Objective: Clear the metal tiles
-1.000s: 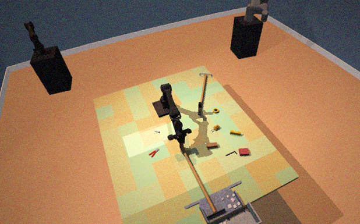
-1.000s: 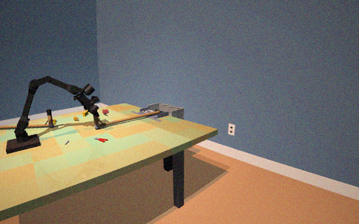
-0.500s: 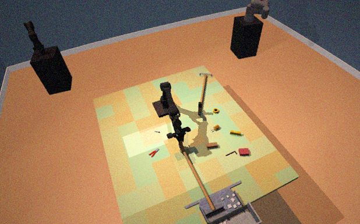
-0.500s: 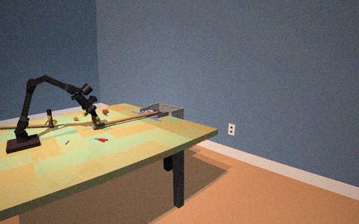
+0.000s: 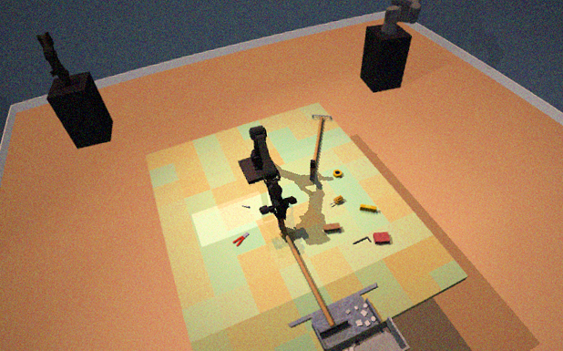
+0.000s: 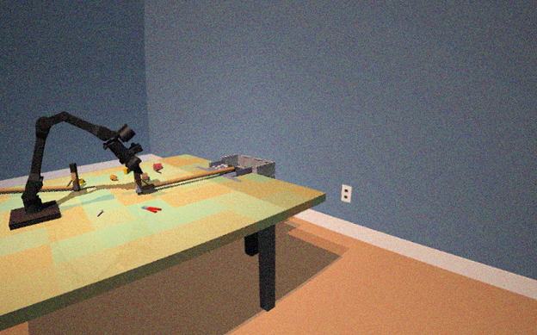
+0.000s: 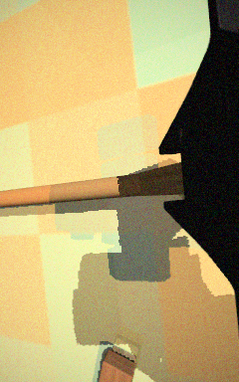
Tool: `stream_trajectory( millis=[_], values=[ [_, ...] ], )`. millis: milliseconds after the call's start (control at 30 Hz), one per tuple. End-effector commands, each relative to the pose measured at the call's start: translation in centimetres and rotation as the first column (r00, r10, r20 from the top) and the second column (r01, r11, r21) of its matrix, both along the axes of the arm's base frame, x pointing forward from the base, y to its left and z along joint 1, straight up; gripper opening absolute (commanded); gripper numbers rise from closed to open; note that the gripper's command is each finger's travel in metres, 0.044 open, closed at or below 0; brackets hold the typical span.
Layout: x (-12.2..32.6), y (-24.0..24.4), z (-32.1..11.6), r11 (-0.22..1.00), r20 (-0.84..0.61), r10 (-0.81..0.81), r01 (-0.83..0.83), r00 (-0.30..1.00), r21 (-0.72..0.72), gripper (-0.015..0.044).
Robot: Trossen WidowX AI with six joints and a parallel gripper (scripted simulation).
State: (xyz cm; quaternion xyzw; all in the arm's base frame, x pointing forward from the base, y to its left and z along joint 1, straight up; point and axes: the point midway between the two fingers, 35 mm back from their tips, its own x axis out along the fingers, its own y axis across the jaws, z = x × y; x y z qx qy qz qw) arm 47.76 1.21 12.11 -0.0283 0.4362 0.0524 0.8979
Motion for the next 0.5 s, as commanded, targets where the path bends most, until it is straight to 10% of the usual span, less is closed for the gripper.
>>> stream_trajectory(
  millis=[0, 467],
  values=[
    [-0.4, -0.1, 0.7, 1.0, 0.018, 0.003, -0.003, 1.0, 0.003, 0.0],
    [-1.8, -0.4, 0.8, 1.0, 0.019, 0.002, -0.002, 1.0, 0.003, 0.0]
  ],
)
